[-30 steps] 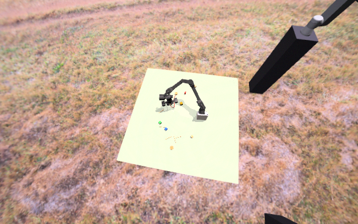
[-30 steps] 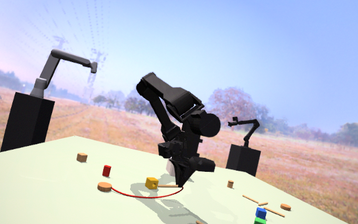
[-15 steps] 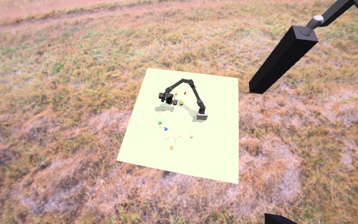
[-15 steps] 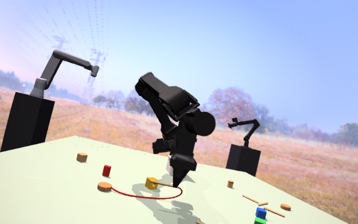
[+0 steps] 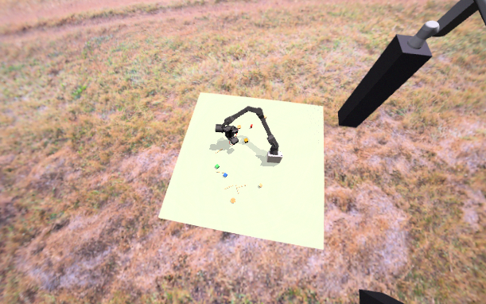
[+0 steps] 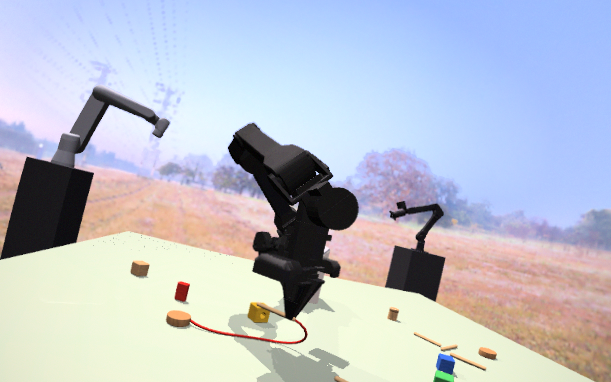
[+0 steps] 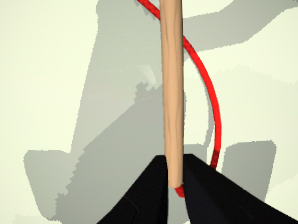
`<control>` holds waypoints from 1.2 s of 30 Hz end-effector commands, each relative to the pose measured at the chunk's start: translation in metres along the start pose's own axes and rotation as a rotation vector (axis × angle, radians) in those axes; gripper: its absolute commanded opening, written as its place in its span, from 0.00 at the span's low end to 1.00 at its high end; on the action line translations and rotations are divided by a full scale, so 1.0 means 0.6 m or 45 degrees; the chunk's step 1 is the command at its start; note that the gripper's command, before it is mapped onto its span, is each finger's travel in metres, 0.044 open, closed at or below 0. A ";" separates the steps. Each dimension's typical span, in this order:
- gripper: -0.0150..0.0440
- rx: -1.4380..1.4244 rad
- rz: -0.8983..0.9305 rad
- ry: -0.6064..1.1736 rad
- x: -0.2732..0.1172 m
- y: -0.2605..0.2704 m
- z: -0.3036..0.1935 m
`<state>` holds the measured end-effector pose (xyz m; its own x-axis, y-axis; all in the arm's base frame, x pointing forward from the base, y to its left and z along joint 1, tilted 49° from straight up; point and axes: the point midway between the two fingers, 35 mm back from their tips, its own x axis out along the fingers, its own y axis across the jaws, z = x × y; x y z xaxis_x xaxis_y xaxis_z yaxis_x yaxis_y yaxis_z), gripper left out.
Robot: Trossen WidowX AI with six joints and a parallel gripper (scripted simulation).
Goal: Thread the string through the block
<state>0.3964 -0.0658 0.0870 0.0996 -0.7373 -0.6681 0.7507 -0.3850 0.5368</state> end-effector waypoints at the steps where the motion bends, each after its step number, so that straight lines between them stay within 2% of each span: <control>1: 0.25 0.235 0.006 -0.004 -0.001 0.010 0.005; 8: 0.25 0.495 0.007 -0.005 0.000 0.018 0.010; 36: 0.25 0.479 0.004 -0.001 -0.002 0.037 -0.030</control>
<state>0.4197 -0.0658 0.0911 0.0995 -0.7391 -0.6662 0.4596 -0.5596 0.6896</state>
